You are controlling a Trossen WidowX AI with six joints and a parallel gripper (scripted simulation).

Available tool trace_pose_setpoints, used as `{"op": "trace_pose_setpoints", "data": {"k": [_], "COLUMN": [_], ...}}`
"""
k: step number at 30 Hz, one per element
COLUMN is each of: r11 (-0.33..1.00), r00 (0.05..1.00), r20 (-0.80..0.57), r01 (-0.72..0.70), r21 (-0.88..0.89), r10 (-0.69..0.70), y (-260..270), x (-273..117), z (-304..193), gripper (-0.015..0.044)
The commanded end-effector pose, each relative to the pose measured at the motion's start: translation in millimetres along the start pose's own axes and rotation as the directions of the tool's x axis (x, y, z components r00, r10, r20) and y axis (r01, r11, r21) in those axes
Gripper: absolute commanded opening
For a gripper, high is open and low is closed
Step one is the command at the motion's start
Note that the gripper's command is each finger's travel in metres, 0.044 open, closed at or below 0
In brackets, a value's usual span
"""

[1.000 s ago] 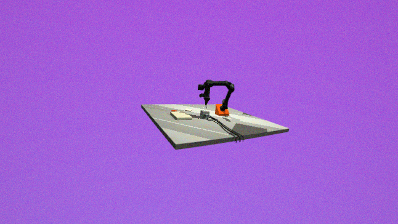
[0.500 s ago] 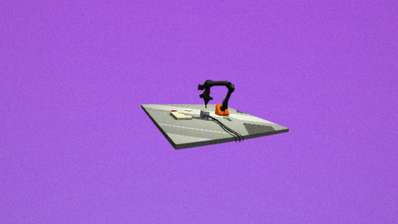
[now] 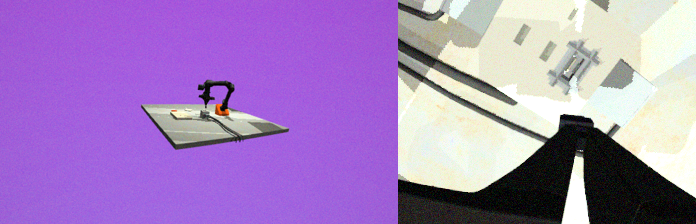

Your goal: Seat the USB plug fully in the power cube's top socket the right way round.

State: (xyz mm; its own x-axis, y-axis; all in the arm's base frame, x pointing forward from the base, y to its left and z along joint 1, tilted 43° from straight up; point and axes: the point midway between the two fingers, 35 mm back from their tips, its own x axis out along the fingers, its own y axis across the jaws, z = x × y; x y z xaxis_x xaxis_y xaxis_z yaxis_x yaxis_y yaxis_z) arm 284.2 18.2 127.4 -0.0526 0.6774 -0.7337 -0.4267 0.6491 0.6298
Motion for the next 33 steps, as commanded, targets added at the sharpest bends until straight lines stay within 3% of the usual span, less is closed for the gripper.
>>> {"op": "trace_pose_setpoints", "data": {"k": [1,16,33], "r11": [0.995,0.88,0.589], "r00": [1.0,1.0,1.0], "r20": [0.0,-0.001,-0.001], "r01": [0.0,0.0,-0.001], "r21": [-0.103,-0.476,-0.808], "r10": [0.0,0.0,0.0], "y": [0.0,0.0,0.0], "x": [0.0,0.1,0.1], "z": [-0.2,-0.2,-0.2], "gripper": [0.0,0.0,0.0]}}
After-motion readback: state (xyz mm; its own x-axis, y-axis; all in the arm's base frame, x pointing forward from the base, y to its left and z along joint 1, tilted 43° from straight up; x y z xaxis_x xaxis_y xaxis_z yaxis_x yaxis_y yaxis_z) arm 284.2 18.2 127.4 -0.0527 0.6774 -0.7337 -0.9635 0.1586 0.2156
